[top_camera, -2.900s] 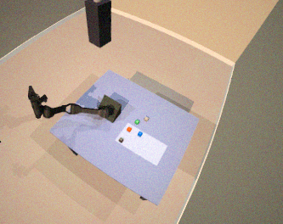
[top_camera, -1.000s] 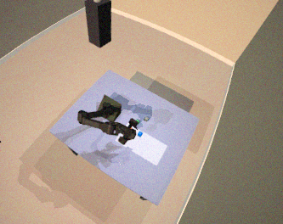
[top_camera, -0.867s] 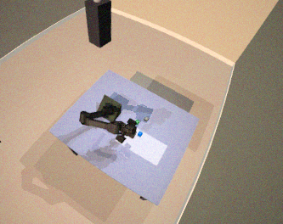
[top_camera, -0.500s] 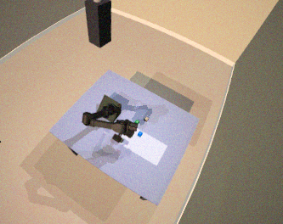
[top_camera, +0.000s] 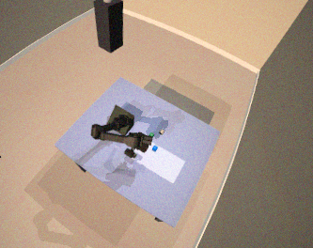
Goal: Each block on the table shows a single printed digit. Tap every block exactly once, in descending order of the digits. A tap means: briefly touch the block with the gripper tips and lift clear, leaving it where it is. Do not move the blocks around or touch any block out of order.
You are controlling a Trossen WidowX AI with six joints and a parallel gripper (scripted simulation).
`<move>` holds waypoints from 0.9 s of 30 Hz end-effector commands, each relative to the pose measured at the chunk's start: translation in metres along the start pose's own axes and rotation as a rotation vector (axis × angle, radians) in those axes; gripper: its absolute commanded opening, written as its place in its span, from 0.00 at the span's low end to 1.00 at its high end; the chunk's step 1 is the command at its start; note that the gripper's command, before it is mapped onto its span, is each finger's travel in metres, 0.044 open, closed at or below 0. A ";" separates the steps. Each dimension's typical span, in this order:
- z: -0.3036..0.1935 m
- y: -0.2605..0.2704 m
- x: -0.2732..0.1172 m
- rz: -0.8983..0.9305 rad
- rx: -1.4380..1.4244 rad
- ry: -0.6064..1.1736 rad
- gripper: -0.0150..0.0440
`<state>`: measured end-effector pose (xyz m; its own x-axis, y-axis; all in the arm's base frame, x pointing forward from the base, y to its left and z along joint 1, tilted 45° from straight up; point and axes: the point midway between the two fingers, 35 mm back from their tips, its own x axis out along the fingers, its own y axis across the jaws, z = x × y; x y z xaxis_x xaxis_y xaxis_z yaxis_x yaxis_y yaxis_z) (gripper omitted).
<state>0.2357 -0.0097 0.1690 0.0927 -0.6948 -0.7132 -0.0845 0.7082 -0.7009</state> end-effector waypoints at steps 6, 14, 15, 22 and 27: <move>0.011 0.067 0.000 0.005 0.001 0.000 0.93; 0.009 0.115 0.001 -0.001 0.003 0.001 0.93; 0.009 0.115 0.001 -0.001 0.003 0.001 0.93; 0.009 0.115 0.001 -0.001 0.003 0.001 0.93; 0.009 0.115 0.001 -0.001 0.003 0.001 0.93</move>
<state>0.2350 0.0719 0.0886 0.0946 -0.6990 -0.7089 -0.0872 0.7035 -0.7053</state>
